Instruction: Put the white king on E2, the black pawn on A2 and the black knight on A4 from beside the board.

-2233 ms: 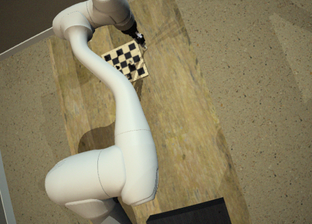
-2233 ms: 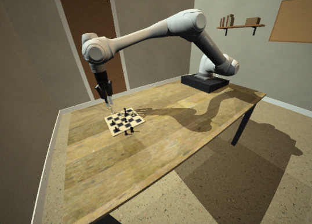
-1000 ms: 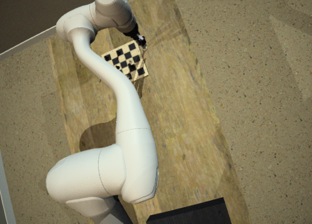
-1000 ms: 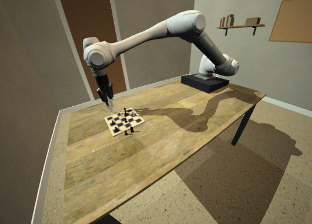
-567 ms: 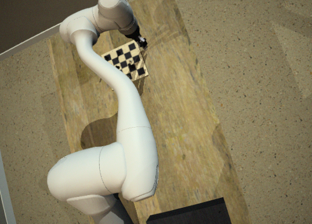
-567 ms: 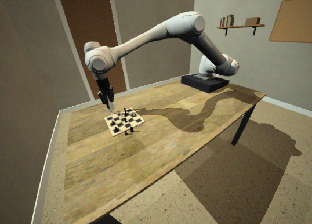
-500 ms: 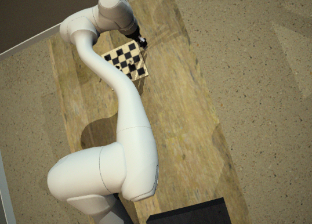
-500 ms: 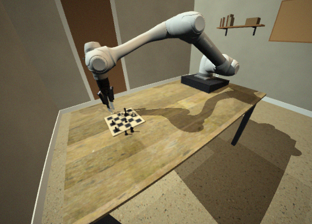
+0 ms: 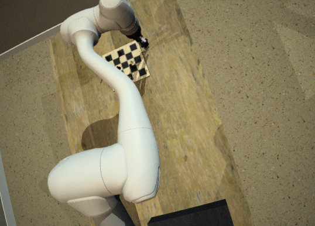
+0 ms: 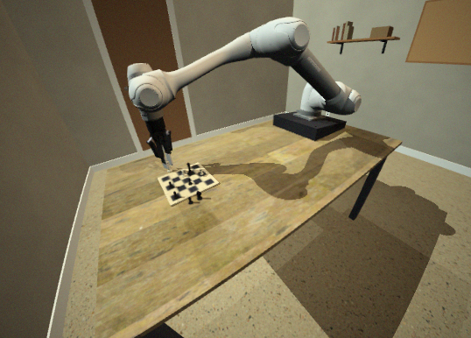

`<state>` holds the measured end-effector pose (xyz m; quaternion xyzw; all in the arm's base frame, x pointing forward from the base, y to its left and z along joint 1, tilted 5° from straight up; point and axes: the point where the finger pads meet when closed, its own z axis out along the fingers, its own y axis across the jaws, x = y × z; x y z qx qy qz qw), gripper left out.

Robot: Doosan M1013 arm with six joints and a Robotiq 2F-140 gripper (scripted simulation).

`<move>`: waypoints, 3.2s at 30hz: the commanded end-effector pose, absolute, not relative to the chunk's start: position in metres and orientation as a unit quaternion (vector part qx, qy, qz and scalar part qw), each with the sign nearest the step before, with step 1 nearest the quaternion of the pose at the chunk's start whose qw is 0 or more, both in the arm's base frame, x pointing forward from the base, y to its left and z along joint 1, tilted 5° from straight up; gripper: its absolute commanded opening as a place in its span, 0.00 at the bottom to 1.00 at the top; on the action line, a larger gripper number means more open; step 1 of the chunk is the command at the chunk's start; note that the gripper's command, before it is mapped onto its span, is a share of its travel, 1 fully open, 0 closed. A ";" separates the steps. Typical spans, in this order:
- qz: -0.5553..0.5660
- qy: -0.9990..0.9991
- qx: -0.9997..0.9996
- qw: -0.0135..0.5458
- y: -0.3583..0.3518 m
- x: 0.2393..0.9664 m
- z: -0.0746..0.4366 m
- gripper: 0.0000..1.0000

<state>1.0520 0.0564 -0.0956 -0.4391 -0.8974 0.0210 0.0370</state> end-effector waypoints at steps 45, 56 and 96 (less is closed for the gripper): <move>0.021 -0.897 -0.439 0.037 0.056 1.052 -0.095 0.00; 0.021 -0.897 -0.439 0.037 0.056 1.052 -0.095 0.00; 0.027 -0.808 -0.587 0.033 0.125 1.079 0.007 0.00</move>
